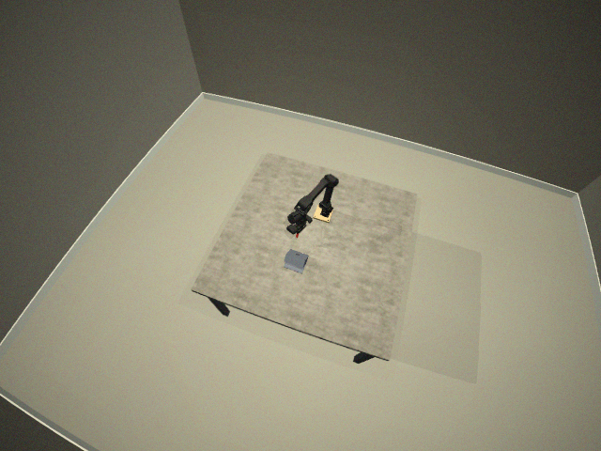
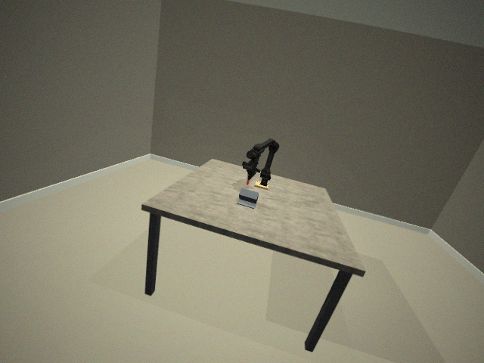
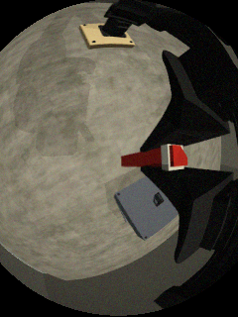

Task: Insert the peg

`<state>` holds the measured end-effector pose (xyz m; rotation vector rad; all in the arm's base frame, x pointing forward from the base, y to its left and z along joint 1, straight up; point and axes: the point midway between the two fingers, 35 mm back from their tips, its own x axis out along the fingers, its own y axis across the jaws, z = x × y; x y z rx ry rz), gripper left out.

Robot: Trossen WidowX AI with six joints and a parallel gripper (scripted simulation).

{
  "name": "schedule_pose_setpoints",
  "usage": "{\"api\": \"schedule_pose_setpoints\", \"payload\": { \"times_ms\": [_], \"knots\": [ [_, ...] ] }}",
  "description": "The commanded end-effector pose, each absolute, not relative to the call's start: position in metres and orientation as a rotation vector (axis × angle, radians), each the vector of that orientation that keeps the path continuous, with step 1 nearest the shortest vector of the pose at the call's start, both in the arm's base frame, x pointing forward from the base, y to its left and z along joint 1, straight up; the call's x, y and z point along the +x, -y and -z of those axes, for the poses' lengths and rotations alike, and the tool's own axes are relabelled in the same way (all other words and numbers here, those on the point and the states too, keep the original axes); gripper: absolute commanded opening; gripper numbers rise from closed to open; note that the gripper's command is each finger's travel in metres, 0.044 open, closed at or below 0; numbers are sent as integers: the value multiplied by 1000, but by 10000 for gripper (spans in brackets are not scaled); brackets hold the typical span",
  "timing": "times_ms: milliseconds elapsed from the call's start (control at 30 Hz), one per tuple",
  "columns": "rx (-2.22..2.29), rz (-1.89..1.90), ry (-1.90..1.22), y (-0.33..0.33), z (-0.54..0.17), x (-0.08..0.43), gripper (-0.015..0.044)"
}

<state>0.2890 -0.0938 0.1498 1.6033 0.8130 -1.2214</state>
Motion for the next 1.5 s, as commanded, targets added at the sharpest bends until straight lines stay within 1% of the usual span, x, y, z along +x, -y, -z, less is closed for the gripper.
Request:
{"api": "schedule_pose_setpoints", "payload": {
  "times_ms": [0,1467],
  "knots": [
    [1571,1177,-829,92,-151,289,0],
    [1220,812,-925,82,-156,295,0]
  ]
}}
